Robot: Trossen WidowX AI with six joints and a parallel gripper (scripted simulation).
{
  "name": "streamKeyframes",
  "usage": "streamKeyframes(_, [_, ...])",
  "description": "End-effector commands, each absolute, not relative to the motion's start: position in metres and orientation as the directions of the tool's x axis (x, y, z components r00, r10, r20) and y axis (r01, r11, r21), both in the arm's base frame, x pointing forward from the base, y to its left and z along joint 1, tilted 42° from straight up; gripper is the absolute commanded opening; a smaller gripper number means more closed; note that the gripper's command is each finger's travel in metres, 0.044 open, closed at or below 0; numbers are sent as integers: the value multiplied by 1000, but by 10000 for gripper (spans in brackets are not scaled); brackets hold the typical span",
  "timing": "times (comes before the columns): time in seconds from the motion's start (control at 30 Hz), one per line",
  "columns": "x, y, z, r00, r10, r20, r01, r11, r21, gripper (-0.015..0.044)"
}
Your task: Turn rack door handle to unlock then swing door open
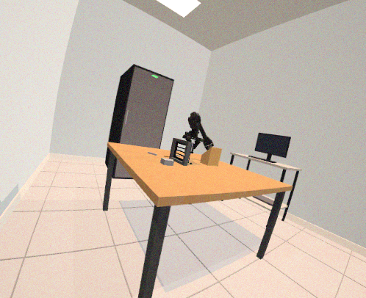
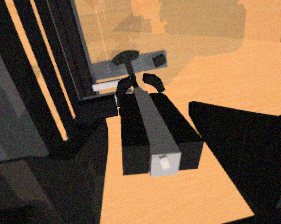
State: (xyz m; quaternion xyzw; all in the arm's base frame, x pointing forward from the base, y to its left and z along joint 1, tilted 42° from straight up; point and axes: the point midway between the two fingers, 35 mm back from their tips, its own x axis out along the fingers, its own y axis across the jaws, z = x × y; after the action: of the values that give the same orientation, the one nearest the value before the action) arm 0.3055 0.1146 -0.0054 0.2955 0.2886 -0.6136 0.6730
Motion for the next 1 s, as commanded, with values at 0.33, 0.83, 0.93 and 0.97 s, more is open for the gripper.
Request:
streamKeyframes(0.33, [306, 114, -5, 86, -658, -748, 988, -39, 148, 292])
streamKeyframes(0.83, [306, 114, -5, 86, -658, -748, 988, -39, 148, 192])
streamKeyframes(0.93, [306, 114, -5, 86, -658, -748, 988, -39, 148, 172])
streamKeyframes(0.97, [306, 114, -5, 86, -658, -748, 988, -39, 148, 165])
